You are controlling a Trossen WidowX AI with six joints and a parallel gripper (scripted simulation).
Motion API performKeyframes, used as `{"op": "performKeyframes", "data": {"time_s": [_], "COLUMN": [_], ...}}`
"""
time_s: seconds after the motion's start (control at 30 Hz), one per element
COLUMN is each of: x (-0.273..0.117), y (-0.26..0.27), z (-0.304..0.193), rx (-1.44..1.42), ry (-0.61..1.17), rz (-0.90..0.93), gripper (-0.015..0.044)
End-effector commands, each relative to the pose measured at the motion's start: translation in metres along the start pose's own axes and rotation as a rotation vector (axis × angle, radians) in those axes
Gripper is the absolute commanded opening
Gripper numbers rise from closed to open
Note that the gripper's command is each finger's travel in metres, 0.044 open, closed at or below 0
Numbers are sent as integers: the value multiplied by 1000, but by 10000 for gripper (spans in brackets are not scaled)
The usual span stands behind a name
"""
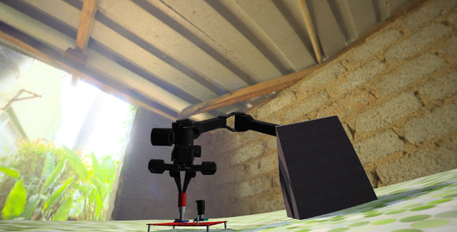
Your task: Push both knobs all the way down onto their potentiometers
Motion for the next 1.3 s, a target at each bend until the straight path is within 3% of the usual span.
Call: {"op": "performKeyframes", "data": {"time_s": [0.0,1.27], "x": [0,10], "y": [1,1], "z": [0,0], "rx": [-5,-5], "ry": [2,2], "rz": [2,2], "gripper": [0,0]}}
Point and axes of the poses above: the point midway between the two fingers, 35 mm back from their tips, its own x axis out along the fingers, its own y axis across the jaws, z = x × y, the point moved 10 cm from there along -x, back along the fingers, and after that the axes turned 5 degrees about x, right-handed, at the moved point
